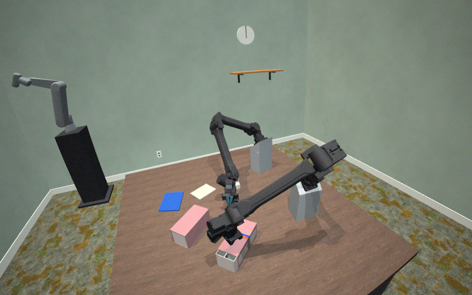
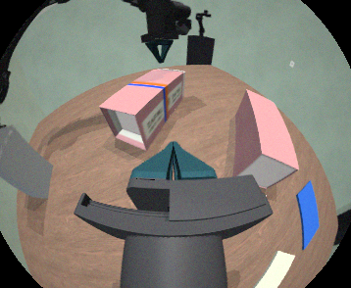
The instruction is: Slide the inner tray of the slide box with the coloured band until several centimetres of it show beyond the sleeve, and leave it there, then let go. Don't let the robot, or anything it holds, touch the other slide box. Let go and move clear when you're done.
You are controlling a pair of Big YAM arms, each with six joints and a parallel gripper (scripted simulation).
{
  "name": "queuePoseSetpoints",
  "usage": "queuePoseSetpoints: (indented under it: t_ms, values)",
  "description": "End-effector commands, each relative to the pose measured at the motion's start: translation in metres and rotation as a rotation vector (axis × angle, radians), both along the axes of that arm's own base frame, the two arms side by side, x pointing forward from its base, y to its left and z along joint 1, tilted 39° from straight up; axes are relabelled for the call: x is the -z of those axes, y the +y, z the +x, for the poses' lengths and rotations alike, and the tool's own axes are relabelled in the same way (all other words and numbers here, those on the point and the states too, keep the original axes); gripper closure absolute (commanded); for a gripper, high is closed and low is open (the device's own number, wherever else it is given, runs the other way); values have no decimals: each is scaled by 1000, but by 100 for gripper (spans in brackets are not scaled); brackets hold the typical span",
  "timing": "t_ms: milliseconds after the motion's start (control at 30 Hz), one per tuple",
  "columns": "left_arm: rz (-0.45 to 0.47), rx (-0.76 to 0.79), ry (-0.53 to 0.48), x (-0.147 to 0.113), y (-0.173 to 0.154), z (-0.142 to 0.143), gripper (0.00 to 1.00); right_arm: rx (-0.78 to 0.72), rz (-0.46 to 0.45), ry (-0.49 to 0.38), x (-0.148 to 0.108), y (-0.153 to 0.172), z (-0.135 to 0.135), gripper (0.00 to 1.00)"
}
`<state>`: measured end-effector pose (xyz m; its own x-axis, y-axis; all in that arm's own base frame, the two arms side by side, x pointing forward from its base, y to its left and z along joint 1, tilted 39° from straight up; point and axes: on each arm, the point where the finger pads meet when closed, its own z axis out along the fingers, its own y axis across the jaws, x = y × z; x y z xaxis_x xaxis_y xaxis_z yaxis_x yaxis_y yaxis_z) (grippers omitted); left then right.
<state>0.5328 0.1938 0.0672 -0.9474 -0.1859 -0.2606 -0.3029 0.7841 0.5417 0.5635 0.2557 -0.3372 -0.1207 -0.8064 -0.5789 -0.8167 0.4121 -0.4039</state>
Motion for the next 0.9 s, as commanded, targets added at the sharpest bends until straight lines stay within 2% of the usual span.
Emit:
queuePoseSetpoints:
  t_ms: [0,200,300,333,400,433,467,767,867]
  values:
    - [4,12,-35,-20,15,2,100,34,2,-27,-40,-25,20,100]
    - [-13,44,-53,-29,22,0,100,86,-4,-37,-91,-66,21,100]
    - [-20,57,-41,-22,19,1,100,90,-8,-29,-93,-71,15,100]
    - [-19,55,-58,-32,24,-2,100,104,-6,-38,-107,-80,18,100]
    - [-21,64,-78,-41,30,-2,100,141,1,-84,-131,-91,50,100]
    - [-27,79,-74,-39,29,-2,100,150,-9,-49,-129,-99,37,100]
    - [-29,87,-80,-42,32,-3,100,166,-12,-46,-136,-109,39,100]
    - [-45,156,-134,-65,47,-7,100,285,-20,-84,-209,-177,74,100]
    - [-53,172,-125,-59,44,-6,100,288,-20,-74,-209,-180,73,100]
